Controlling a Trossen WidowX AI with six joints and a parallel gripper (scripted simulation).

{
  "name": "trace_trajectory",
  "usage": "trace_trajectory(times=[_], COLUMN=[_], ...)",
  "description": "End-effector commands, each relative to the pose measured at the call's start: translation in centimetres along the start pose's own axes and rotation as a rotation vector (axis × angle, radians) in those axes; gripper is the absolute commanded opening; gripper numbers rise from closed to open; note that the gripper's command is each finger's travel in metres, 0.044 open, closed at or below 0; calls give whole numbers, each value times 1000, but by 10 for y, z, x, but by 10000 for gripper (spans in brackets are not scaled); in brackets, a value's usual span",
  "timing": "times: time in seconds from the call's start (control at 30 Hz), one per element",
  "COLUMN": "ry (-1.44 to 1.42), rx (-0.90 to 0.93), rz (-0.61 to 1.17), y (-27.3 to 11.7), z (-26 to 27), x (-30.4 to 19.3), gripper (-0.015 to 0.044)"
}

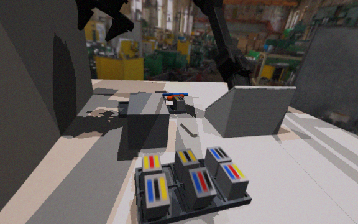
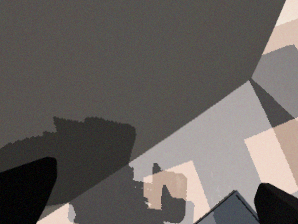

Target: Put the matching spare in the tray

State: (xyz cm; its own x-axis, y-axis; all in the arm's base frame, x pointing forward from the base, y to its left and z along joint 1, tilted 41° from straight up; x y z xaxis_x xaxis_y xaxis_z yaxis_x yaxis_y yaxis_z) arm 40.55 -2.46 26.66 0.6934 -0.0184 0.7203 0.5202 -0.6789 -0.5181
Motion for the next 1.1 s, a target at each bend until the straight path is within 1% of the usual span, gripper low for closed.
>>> trace_trajectory(times=[0.0, 0.2, 0.37, 1.07], ry=[-249, -528, -734, -741], rx=[70, 99, 85, 84], rz=[200, 420, 584, 590], y=[6, 0, -11, -11], z=[58, 106, 132, 133], x=[-37, -84, -119, -121], gripper=[440, 440, 440, 440])
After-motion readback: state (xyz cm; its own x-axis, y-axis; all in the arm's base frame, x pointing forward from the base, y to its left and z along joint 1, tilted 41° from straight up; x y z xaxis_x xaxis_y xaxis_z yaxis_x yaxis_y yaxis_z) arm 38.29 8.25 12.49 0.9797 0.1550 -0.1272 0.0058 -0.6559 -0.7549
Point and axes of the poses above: the point midway between the two fingers, 35 mm back from their tips, its own y axis out along the fingers, its own z axis across the jaws, x = y × z, the point moved 4 cm from there along -y, back along the fingers, and after that the axes turned 15 degrees about -y, right-handed, at the moved point
